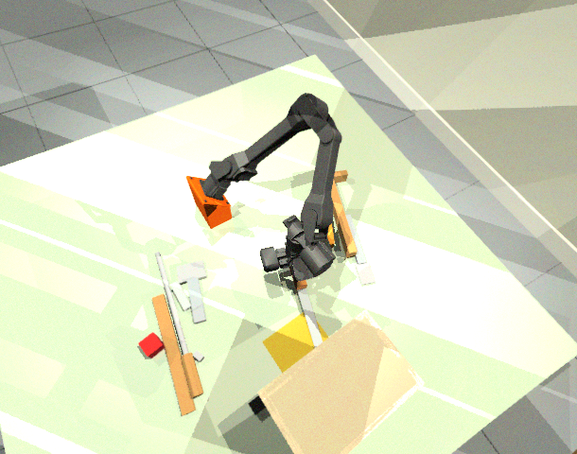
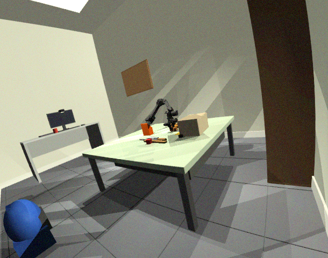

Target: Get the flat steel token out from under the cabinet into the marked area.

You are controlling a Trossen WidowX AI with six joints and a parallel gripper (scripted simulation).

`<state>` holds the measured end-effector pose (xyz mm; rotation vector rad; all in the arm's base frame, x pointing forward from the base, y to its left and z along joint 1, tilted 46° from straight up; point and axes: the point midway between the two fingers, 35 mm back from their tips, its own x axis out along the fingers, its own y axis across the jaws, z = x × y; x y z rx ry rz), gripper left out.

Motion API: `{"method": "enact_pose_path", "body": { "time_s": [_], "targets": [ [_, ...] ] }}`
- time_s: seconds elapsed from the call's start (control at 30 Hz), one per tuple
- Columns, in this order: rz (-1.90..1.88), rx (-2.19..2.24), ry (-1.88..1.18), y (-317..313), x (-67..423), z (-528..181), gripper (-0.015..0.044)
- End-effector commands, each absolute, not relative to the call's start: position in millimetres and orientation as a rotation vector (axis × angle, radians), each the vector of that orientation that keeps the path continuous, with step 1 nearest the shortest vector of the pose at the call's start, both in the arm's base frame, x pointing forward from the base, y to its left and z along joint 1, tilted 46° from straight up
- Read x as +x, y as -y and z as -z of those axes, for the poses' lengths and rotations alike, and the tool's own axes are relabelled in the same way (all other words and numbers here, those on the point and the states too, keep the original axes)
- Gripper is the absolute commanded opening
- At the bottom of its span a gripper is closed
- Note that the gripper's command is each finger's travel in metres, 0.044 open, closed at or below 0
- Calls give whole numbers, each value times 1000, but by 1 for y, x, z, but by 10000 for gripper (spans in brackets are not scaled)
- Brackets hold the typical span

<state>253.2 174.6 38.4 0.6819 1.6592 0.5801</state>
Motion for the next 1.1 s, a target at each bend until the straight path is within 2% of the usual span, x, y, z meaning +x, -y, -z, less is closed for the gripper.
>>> {"method": "enact_pose_path", "body": {
  "time_s": [0.0,1.07],
  "targets": [
    [-578,683,-1663,-175,246,-39,0],
    [-578,684,-1665,-177,210,-48,0]
  ]
}}
